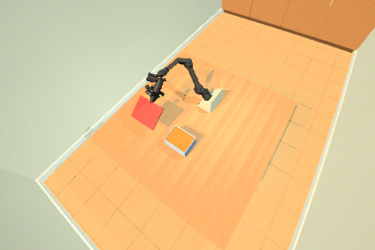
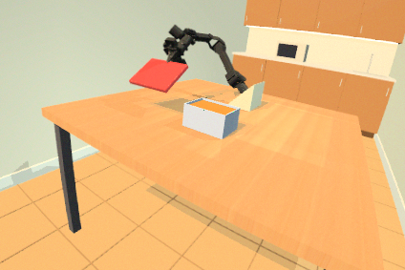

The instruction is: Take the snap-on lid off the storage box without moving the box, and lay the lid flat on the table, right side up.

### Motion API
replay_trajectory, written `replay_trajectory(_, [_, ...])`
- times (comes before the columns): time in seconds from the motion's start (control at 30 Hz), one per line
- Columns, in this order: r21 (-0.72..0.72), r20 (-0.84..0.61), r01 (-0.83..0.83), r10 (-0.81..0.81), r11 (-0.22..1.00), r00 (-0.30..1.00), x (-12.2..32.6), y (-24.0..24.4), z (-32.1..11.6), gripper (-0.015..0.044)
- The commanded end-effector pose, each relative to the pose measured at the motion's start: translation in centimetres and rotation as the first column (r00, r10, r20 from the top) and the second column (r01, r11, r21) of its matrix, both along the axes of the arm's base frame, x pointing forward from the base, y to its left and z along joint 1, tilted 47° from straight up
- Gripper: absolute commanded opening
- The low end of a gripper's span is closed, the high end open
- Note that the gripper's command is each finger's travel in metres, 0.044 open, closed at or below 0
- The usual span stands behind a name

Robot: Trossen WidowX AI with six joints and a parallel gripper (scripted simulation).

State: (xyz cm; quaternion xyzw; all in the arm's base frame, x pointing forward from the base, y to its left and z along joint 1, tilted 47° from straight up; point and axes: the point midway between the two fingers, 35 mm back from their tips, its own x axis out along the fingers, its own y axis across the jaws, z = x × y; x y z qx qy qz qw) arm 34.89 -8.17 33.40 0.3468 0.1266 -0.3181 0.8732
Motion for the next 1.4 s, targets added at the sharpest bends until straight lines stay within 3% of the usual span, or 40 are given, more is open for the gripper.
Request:
replay_trajectory(0.0, [0.001,0.01,-0.013,0.013,1.0,1.0,0.0,-0.1,-0.2,0.0])
replay_trajectory(1.37, [-0.002,0.012,-0.013,0.013,1.0,1.0,0.0,-2.4,-2.4,0.0])
